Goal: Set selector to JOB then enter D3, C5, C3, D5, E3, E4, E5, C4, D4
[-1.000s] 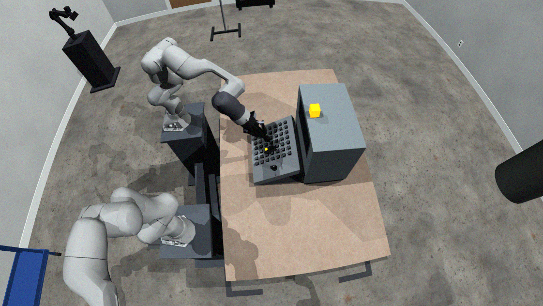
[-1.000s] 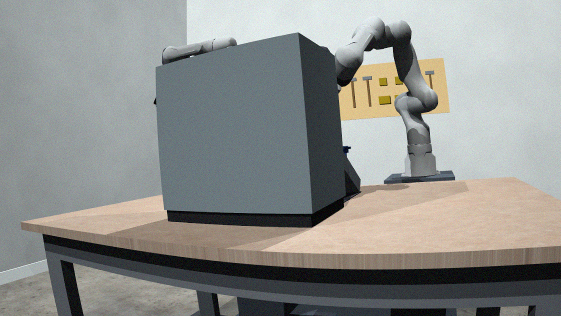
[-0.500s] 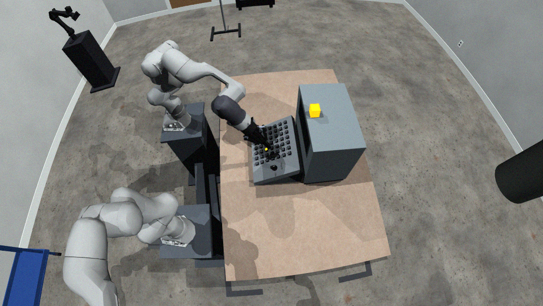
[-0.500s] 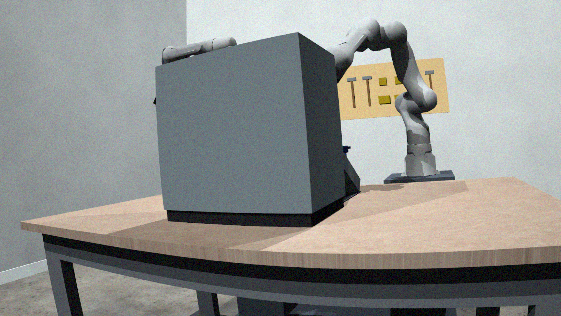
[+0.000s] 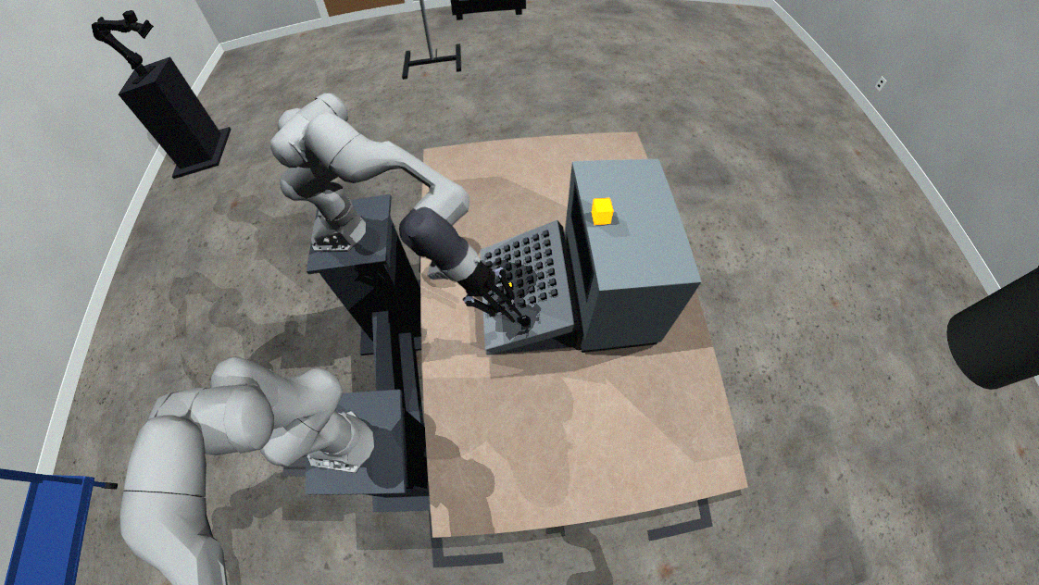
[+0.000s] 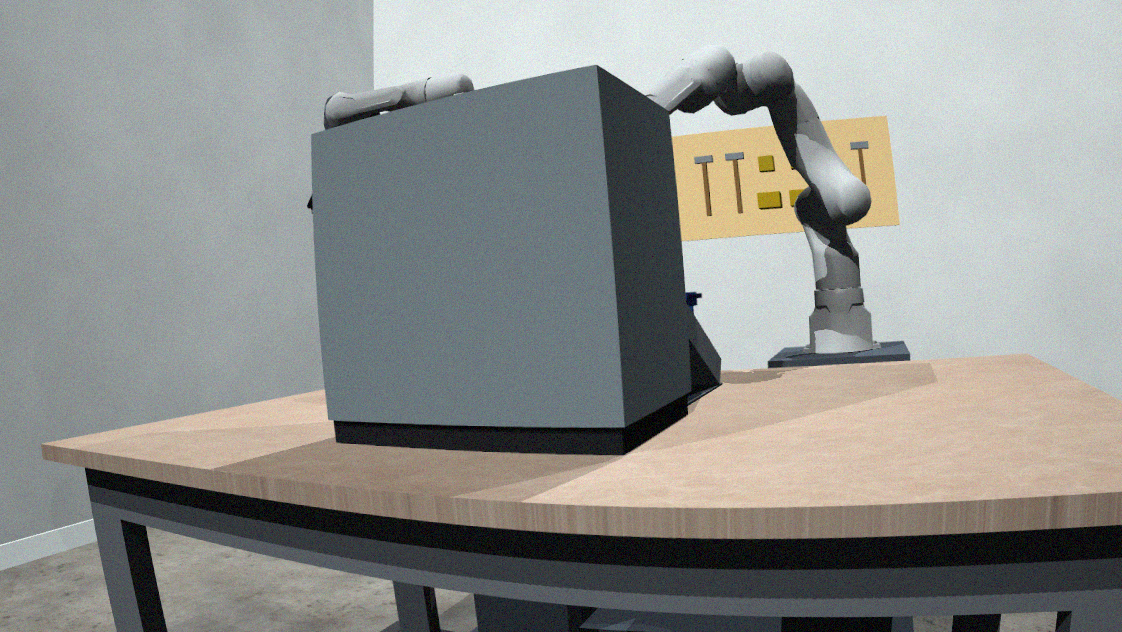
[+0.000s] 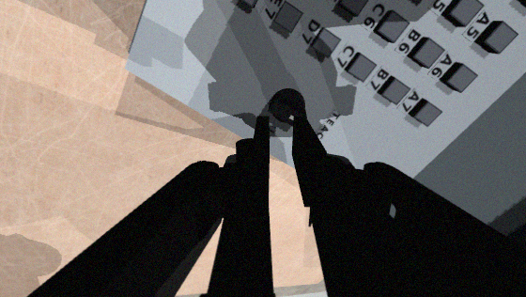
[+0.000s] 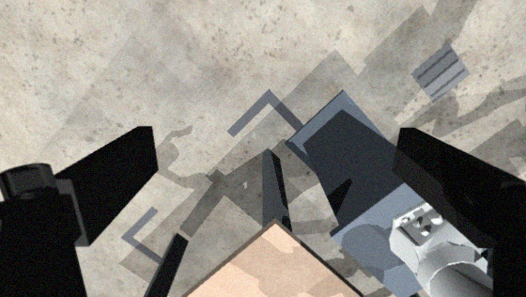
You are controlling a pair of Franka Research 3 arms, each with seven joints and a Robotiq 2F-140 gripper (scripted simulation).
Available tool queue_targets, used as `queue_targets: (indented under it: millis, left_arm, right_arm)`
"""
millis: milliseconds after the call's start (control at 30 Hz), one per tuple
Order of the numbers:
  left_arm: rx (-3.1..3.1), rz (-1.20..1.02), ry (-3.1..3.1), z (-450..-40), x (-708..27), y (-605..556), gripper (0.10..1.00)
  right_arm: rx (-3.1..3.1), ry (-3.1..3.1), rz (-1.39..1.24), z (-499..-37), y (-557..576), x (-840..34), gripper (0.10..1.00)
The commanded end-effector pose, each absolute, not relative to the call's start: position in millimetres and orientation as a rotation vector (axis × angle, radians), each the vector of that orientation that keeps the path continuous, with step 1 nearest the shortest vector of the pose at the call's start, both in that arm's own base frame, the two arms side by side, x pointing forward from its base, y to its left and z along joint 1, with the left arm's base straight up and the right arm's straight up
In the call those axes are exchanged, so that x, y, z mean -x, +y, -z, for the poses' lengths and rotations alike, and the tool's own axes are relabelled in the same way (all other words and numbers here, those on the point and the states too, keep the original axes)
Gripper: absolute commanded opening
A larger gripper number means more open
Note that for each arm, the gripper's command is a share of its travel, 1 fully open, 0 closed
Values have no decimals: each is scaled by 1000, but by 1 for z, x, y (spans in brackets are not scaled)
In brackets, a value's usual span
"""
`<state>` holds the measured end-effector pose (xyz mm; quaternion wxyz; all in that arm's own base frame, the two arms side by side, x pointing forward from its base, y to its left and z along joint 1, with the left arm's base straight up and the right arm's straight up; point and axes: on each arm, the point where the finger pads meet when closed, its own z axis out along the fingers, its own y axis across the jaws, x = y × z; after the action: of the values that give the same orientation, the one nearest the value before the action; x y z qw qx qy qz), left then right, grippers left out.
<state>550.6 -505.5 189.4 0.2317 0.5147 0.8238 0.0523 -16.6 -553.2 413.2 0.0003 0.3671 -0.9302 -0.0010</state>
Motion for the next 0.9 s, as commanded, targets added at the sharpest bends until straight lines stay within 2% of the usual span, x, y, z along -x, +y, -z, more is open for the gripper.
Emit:
queue_targets:
  millis: [0,867]
  left_arm:
    - [-1072,-101,2429,-189,-552,-504,399]
    - [-241,10,2650,-189,-552,-504,399]
  right_arm:
    - [-1159,-2920,0,-413,-554,16,1000]
    - [-1159,-2920,0,-413,-554,16,1000]
